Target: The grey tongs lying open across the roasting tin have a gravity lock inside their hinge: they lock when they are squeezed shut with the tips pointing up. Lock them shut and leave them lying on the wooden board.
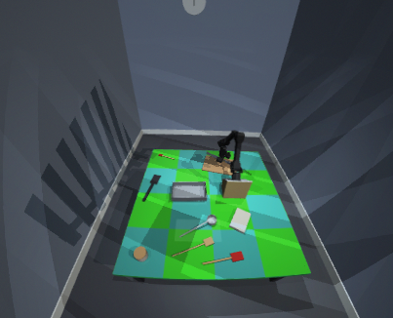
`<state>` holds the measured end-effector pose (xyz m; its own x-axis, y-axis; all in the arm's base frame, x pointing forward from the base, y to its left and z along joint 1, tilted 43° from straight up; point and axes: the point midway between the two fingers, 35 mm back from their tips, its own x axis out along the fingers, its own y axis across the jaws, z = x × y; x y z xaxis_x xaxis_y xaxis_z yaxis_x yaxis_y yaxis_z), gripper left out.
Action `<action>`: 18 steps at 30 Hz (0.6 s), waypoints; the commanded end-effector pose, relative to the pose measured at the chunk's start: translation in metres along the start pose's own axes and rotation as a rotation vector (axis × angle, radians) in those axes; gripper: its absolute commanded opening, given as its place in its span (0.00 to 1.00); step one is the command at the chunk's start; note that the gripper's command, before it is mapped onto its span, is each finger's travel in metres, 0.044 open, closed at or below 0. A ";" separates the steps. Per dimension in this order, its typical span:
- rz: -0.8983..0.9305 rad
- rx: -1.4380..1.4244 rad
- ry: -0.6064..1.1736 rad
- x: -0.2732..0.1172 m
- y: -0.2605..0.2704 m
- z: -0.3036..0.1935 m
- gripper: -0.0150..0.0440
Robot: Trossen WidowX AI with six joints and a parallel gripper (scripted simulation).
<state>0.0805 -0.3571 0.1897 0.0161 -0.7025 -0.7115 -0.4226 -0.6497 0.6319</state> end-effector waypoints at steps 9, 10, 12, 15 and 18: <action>-0.002 -0.001 -0.001 0.008 -0.001 0.001 0.09; -0.002 -0.001 -0.001 0.008 -0.001 0.001 0.13; -0.002 -0.001 -0.001 0.008 -0.001 0.001 0.22; -0.002 -0.001 -0.001 0.008 -0.001 0.001 0.36; -0.002 -0.001 -0.001 0.008 -0.001 0.001 0.49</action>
<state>0.0799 -0.3617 0.1824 0.0160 -0.7011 -0.7129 -0.4222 -0.6511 0.6308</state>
